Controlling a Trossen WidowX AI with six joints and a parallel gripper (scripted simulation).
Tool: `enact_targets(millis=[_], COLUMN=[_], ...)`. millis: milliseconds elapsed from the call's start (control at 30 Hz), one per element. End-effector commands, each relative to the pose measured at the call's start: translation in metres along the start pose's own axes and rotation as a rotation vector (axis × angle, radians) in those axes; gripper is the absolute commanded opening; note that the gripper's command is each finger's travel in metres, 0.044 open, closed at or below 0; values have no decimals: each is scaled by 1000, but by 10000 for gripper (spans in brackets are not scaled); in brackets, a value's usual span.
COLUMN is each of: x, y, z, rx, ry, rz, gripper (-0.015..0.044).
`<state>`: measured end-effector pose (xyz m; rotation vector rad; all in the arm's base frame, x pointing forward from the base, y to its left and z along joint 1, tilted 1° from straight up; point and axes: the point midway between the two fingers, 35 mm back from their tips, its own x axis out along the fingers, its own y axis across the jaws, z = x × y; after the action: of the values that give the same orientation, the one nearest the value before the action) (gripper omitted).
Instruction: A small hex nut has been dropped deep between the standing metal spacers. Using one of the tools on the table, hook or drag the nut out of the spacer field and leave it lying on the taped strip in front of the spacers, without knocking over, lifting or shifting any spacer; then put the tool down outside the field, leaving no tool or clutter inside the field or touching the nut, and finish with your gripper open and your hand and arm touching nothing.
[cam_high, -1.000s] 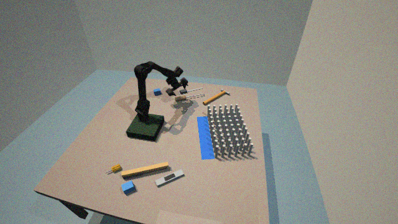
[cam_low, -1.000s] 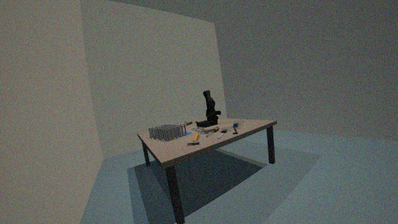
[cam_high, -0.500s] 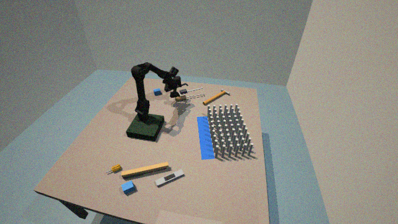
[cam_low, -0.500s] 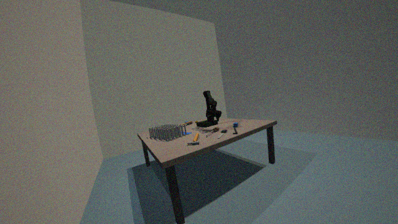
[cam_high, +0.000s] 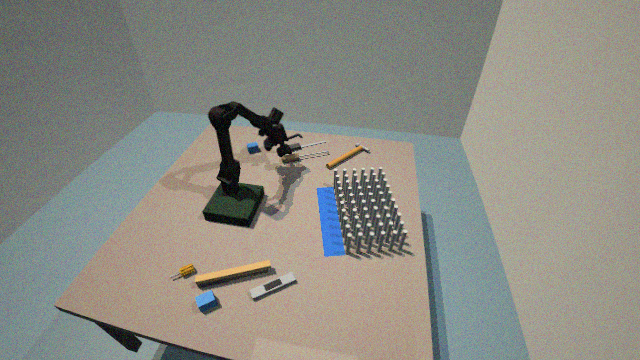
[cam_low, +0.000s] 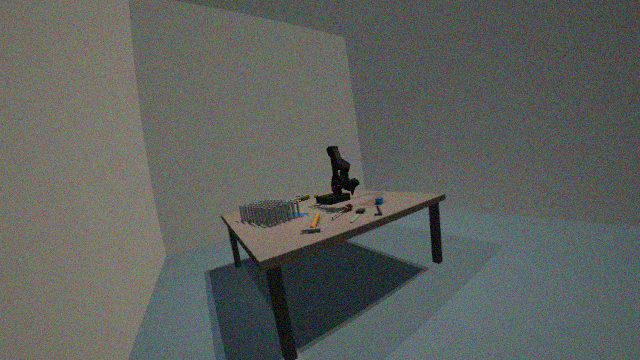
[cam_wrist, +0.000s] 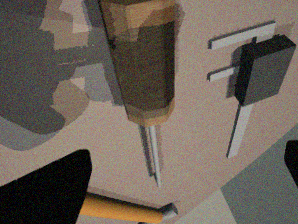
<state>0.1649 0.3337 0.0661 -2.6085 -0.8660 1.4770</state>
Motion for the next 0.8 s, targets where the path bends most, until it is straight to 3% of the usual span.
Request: enact_targets(millis=[0, 100, 767], x=[0, 0, 12], y=[1, 1, 3], z=[0, 0, 6], rx=[-15, -15, -15], ry=[5, 5, 5], rz=[2, 2, 2], gripper=[361, 282, 280])
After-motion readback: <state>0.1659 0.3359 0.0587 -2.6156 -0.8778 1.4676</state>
